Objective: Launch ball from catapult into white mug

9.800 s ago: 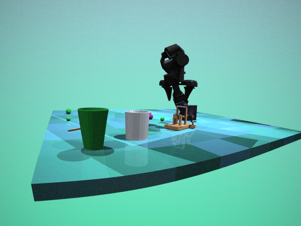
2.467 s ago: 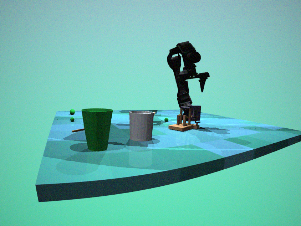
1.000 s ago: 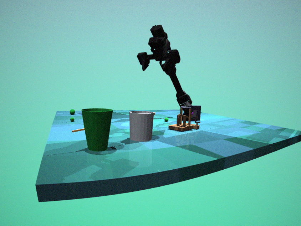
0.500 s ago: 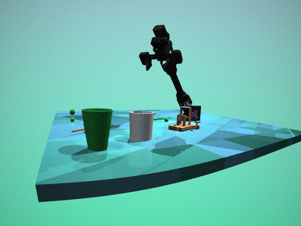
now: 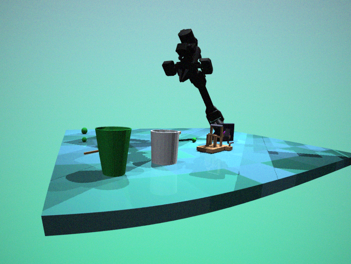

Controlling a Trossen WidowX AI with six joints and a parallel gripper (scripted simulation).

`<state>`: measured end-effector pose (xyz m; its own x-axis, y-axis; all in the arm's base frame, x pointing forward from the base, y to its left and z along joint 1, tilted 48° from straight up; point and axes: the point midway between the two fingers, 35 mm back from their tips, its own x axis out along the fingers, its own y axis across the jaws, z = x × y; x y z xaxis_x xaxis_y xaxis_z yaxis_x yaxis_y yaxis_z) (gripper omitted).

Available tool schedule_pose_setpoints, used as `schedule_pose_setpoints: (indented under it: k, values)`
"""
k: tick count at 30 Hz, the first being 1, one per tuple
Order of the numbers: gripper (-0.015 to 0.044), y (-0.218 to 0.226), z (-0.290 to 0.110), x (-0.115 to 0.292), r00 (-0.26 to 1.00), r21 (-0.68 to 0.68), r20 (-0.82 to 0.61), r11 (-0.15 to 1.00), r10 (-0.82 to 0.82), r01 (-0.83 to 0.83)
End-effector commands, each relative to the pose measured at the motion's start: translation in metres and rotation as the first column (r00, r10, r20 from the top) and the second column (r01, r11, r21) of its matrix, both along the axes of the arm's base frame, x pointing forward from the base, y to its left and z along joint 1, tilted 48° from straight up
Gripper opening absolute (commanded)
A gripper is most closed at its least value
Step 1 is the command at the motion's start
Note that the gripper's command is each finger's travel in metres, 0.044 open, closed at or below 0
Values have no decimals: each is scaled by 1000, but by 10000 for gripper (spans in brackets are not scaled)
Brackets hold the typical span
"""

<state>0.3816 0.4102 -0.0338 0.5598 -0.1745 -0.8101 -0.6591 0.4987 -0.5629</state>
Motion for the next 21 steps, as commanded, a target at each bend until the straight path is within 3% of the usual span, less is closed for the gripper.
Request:
schedule_pose_setpoints:
  k: [1,6,21]
  values:
    - [0,1,1,1,1000,7,8,1000,-5,5]
    - [0,1,-1,-3,1000,-9,-2,1000,8,-8]
    - [0,-10,-51,-96,929,-314,-267,889,255,-334]
